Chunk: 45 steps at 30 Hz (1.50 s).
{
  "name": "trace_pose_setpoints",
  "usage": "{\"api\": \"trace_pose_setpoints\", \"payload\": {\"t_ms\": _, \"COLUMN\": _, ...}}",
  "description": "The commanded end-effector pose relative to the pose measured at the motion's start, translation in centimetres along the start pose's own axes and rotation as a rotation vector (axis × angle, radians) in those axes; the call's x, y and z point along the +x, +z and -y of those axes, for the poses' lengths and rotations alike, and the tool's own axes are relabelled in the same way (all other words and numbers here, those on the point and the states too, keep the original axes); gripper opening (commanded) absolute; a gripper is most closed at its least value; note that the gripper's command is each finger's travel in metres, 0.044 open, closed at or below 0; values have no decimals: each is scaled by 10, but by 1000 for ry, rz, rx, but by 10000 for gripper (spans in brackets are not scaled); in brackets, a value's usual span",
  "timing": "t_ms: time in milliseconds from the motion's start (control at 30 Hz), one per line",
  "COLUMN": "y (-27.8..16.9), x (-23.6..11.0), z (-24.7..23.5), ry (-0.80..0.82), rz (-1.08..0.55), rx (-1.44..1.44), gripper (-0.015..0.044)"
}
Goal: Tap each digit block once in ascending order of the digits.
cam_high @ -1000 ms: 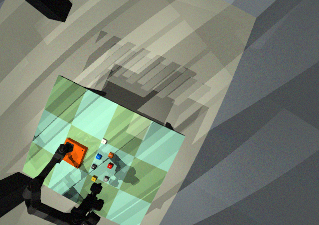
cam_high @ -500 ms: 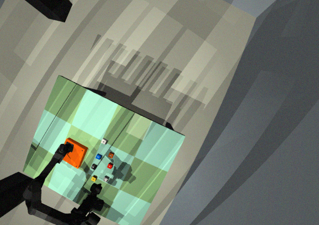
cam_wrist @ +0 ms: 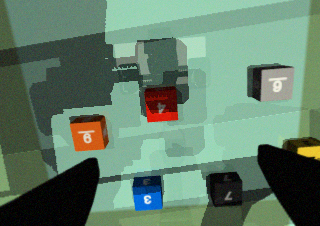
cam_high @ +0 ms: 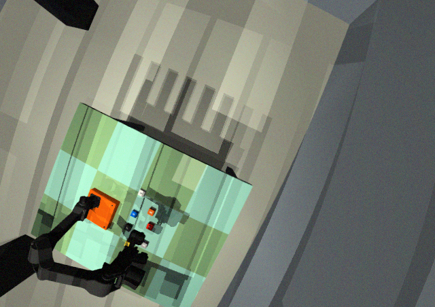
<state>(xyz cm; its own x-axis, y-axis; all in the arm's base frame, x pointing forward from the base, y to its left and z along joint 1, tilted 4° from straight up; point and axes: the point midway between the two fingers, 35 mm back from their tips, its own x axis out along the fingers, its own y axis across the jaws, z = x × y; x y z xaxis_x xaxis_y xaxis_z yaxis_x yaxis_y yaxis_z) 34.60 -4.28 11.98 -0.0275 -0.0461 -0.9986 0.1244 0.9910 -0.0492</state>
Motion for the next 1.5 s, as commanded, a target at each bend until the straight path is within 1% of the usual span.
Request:
{"api": "trace_pose_setpoints", "payload": {"t_ms": 0, "y": -27, "x": -1, "z": -65, "ry": 10, "rz": -4, "rx": 2, "gripper": 400}}
{"api": "trace_pose_setpoints", "payload": {"t_ms": 133, "y": -62, "x": 0, "z": -118, "ry": 14, "rz": -8, "rx": 1, "gripper": 400}}
{"api": "trace_pose_setpoints", "payload": {"t_ms": 267, "y": -105, "x": 2, "z": -161, "ry": 14, "rz": -15, "rx": 1, "gripper": 400}}
{"api": "trace_pose_setpoints", "payload": {"t_ms": 333, "y": -119, "x": 3, "z": -171, "ry": 14, "rz": -17, "rx": 1, "gripper": 400}}
{"api": "trace_pose_setpoints", "payload": {"t_ms": 533, "y": -120, "x": 3, "z": -172, "ry": 14, "rz": -17, "rx": 1, "gripper": 400}}
{"api": "trace_pose_setpoints", "payload": {"t_ms": 600, "y": -119, "x": 14, "z": -173, "ry": 14, "rz": -17, "rx": 1, "gripper": 348}}
{"api": "trace_pose_setpoints", "payload": {"t_ms": 700, "y": -119, "x": 61, "z": -174, "ry": 14, "rz": -17, "rx": 1, "gripper": 269}}
{"api": "trace_pose_setpoints", "payload": {"t_ms": 767, "y": -121, "x": 82, "z": -173, "ry": 13, "rz": -17, "rx": 1, "gripper": 216}}
{"api": "trace_pose_setpoints", "payload": {"t_ms": 1000, "y": -122, "x": 84, "z": -173, "ry": 13, "rz": -17, "rx": 1, "gripper": 32}}
{"api": "trace_pose_setpoints", "payload": {"t_ms": 1033, "y": -122, "x": 84, "z": -173, "ry": 13, "rz": -17, "rx": 1, "gripper": 20}}
{"api": "trace_pose_setpoints", "payload": {"t_ms": 1467, "y": -122, "x": 86, "z": -173, "ry": 13, "rz": -17, "rx": 1, "gripper": 20}}
